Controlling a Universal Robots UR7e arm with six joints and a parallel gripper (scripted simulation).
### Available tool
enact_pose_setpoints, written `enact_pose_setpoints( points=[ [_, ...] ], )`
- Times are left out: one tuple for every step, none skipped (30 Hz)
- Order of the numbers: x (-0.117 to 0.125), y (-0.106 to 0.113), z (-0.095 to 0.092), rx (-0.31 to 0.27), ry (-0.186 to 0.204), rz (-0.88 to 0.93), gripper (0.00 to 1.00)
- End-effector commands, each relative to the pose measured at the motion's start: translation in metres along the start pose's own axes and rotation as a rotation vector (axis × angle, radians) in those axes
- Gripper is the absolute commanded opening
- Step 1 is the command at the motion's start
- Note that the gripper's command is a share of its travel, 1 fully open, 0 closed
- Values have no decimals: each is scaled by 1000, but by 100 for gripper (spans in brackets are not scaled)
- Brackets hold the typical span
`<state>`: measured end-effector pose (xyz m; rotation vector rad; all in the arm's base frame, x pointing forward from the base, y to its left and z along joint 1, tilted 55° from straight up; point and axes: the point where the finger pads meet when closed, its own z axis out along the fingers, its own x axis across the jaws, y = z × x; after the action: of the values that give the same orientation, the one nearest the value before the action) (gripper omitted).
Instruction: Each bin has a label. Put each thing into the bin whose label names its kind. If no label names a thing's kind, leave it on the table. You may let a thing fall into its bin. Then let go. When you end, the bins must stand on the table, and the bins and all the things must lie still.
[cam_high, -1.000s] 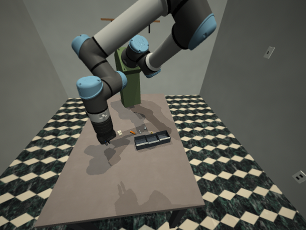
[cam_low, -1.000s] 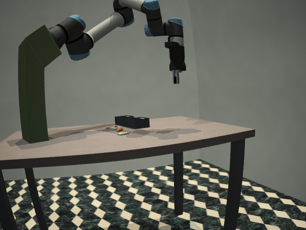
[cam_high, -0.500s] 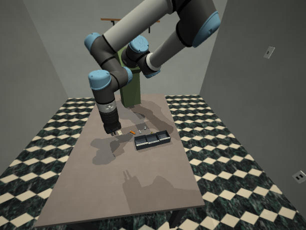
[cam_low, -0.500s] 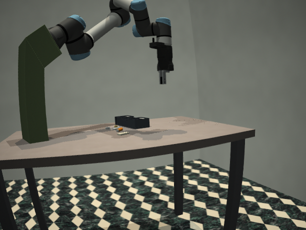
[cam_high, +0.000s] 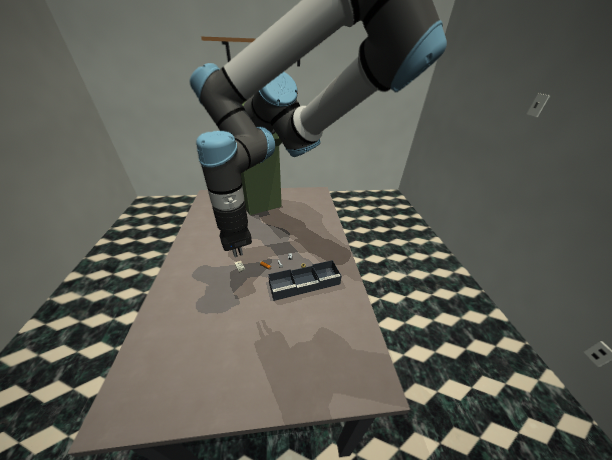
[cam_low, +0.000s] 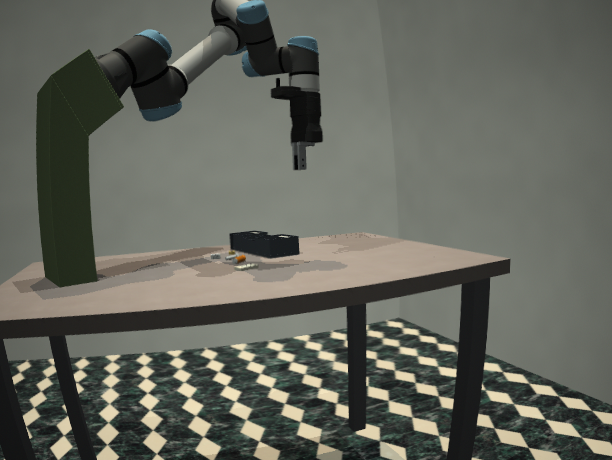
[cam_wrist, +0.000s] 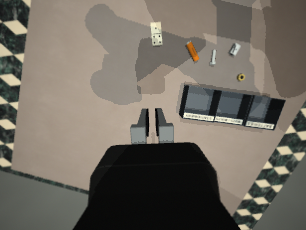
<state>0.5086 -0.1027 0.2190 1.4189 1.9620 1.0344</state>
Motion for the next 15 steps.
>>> enact_pose_setpoints(
  points=[
    [20, -19, 0, -5, -4, 75, 31],
    [24, -23, 0, -5, -4, 75, 31],
    [24, -23, 0, -5, -4, 75, 31],
    [24, -23, 0, -5, -4, 75, 31],
    [24, -23, 0, -5, -4, 75, 31],
    [30, -29, 1, -7, -4, 125, 31],
    [36, -35, 1, -8, -5, 151, 31],
    [42, -40, 2, -8, -5, 151, 31],
    [47, -45, 3, -8, -5, 152, 31],
    [47, -45, 3, -8, -5, 152, 31],
    [47, -45, 3, -8, -5, 152, 31],
    [47, -45, 3, -8, -5, 152, 31],
    [53, -50, 3, -11, -5, 201, 31],
    [53, -50, 3, -11, -5, 201, 31],
    [53, -50, 3, -11, -5, 201, 31]
  ],
)
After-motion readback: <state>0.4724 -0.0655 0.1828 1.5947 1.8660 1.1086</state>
